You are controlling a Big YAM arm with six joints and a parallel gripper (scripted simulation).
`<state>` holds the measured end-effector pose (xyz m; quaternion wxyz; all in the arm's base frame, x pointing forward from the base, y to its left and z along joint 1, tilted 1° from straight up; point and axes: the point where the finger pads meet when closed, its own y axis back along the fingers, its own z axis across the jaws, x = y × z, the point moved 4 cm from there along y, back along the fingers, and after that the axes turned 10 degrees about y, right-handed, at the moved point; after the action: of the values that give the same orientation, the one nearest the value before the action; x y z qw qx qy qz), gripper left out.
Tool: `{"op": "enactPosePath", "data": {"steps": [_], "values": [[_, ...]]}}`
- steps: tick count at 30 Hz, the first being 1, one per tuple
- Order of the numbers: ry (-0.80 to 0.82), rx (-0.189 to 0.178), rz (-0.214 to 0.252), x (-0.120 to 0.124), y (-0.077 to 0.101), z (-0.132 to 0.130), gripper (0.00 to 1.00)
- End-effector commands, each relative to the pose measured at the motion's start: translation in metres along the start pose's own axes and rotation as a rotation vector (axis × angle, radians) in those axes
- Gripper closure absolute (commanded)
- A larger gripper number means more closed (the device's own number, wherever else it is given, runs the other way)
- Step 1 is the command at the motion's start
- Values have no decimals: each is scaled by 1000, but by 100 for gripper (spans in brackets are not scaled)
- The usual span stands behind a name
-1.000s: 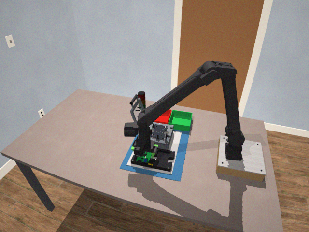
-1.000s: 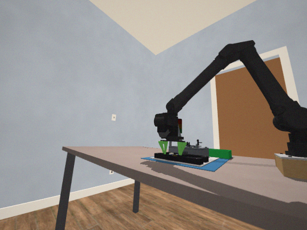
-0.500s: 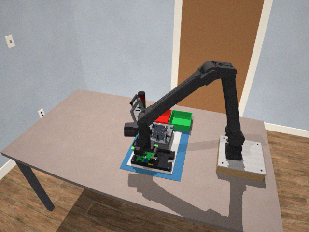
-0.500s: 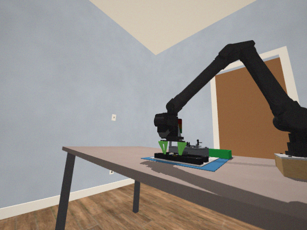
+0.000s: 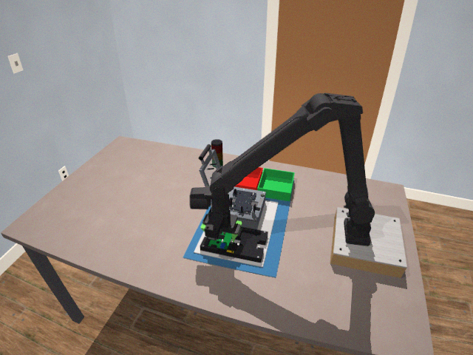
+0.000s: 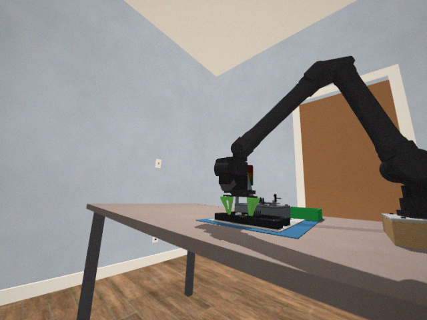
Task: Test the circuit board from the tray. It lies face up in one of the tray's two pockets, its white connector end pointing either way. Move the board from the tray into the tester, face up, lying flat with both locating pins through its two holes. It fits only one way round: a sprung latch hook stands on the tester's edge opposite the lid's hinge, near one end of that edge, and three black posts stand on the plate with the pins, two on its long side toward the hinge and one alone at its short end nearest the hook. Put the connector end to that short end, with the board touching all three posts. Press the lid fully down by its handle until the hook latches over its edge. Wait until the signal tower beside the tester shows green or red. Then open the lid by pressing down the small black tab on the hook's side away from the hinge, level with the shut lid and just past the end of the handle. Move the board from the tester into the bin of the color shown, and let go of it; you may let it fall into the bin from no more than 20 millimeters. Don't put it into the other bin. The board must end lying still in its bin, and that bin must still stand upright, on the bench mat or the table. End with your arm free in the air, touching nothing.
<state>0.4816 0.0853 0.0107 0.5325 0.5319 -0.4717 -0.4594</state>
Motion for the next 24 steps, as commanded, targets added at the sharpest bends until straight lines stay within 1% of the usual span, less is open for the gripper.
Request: {"op": "enactPosePath", "data": {"steps": [1,6,11,15,19,22,24], "values": [[-6,49,-1,6,21,-22,8],[-6,42,-1,6,19,-20,8],[-6,49,-1,6,21,-23,8],[-6,42,-1,6,20,-21,8],[-6,49,-1,6,22,-25,8],[-6,36,-1,6,18,-19,8],[-6,37,-1,6,19,-19,8]]}}
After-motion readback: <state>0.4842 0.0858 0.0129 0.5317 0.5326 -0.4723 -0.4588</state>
